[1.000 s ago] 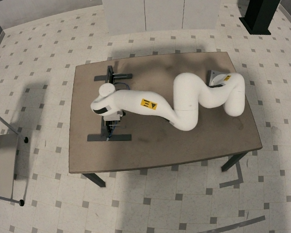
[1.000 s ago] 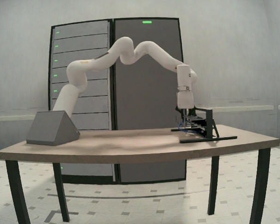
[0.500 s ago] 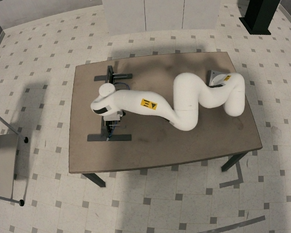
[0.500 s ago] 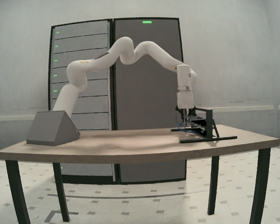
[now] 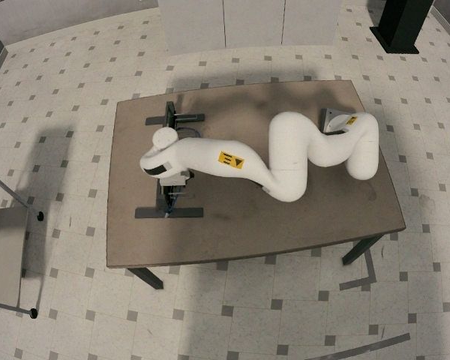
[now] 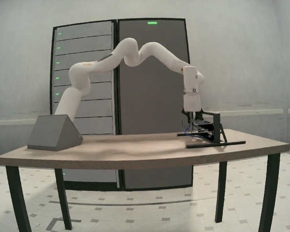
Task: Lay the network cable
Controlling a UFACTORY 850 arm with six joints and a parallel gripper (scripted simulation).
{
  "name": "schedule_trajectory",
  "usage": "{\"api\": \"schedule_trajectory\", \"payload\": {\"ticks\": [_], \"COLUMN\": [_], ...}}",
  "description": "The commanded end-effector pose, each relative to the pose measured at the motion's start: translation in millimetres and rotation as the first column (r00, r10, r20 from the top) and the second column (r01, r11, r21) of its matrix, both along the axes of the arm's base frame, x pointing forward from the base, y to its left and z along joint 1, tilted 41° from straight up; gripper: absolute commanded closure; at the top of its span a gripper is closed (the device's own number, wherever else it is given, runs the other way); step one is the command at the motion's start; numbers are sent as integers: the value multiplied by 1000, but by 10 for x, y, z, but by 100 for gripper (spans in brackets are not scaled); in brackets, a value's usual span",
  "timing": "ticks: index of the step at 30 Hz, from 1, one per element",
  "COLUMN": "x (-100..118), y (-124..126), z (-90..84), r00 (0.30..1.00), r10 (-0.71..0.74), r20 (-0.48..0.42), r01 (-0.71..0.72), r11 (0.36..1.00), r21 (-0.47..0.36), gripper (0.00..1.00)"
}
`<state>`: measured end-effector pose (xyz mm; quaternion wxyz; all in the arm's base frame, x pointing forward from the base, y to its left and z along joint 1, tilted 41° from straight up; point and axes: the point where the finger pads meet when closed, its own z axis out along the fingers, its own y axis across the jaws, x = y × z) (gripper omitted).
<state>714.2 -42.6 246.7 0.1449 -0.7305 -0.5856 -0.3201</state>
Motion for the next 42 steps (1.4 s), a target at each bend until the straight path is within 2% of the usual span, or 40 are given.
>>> {"api": "schedule_trajectory", "payload": {"ticks": [1, 16, 27, 37, 38, 42], "x": [-10, -148, -202, -211, -211, -211], "y": [-43, -312, -417, -435, -435, -435], "z": [61, 406, 541, 565, 565, 565], "r00": [1000, 1000, 1000, 1000, 1000, 1000], "r10": [-1, -1, -1, -1, -1, -1], "r20": [3, 3, 3, 3, 3, 3], "r01": [1, 1, 1, 1, 1, 1], "r11": [1000, 1000, 1000, 1000, 1000, 1000], "r21": [-1, -1, -1, -1, -1, -1], "gripper": [65, 65, 65, 65, 100, 100]}}
